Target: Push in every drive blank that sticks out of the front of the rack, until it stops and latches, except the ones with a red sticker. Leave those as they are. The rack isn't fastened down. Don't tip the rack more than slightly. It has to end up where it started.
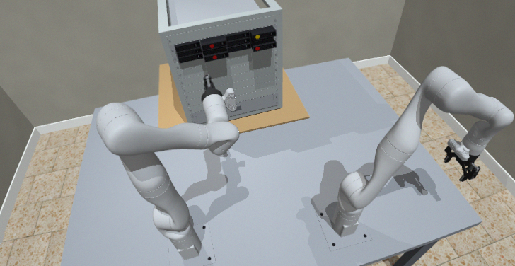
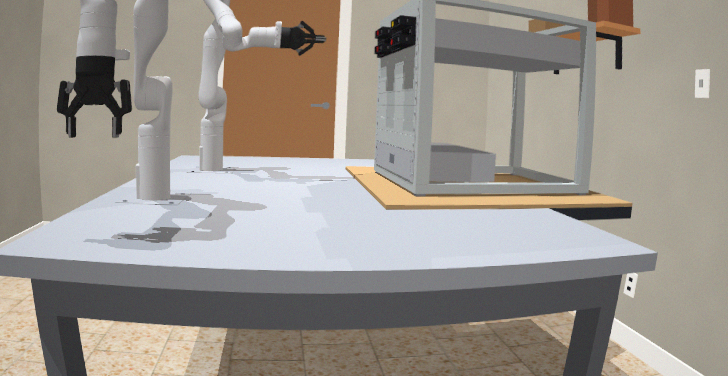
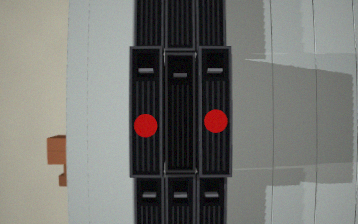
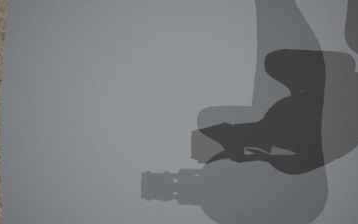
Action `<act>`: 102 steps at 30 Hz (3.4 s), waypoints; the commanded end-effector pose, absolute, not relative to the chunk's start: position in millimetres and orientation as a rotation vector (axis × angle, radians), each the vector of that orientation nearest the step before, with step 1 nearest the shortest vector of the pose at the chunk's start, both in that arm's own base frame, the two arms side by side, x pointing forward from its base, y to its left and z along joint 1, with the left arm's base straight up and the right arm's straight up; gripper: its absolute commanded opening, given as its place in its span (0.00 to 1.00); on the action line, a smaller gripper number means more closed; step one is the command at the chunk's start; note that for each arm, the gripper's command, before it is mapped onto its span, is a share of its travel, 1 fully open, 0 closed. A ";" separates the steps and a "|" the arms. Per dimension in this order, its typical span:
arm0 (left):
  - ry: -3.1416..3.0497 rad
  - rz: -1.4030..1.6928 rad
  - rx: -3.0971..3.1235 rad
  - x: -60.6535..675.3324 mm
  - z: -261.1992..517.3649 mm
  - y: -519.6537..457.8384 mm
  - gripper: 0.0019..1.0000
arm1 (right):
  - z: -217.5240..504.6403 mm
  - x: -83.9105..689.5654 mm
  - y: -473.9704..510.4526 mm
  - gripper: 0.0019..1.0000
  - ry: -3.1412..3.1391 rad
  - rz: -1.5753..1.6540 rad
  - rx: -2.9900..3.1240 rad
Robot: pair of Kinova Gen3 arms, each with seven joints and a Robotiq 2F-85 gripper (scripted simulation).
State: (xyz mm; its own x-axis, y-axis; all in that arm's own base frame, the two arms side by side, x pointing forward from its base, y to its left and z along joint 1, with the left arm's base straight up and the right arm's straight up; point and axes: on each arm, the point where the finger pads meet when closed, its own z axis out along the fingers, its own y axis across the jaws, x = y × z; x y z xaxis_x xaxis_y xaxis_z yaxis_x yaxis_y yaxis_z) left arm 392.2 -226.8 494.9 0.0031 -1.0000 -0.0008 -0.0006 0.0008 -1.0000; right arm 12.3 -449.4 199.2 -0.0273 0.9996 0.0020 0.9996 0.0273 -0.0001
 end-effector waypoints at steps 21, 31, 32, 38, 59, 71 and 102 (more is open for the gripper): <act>1.206 -1.208 -1.211 395.6 496.6 -235.5 0.10 | 200.0 12.3 -449.9 1.00 -2.252 0.000 -2.191; 1.206 -1.207 -1.211 403.0 498.1 -254.2 0.10 | 200.0 12.3 -449.9 1.00 -2.252 0.000 -2.191; 1.206 -1.207 -1.211 404.2 498.4 -257.2 0.10 | 200.0 12.3 -449.9 1.00 -2.252 0.000 -2.191; 1.206 -1.207 -1.211 409.9 499.7 -271.6 0.10 | 200.0 12.3 -449.9 1.00 -2.252 0.000 -2.191; 1.206 -1.208 -1.211 452.2 509.7 -379.3 0.10 | 200.0 12.3 -449.9 1.00 -2.252 0.000 -2.191; 1.206 -1.208 -1.211 473.0 514.7 -432.4 0.10 | 200.0 12.3 -449.9 1.00 -2.252 0.000 -2.191; 1.206 -1.208 -1.211 500.8 521.4 -503.4 0.10 | 200.0 12.3 -449.9 1.00 -2.252 0.000 -2.191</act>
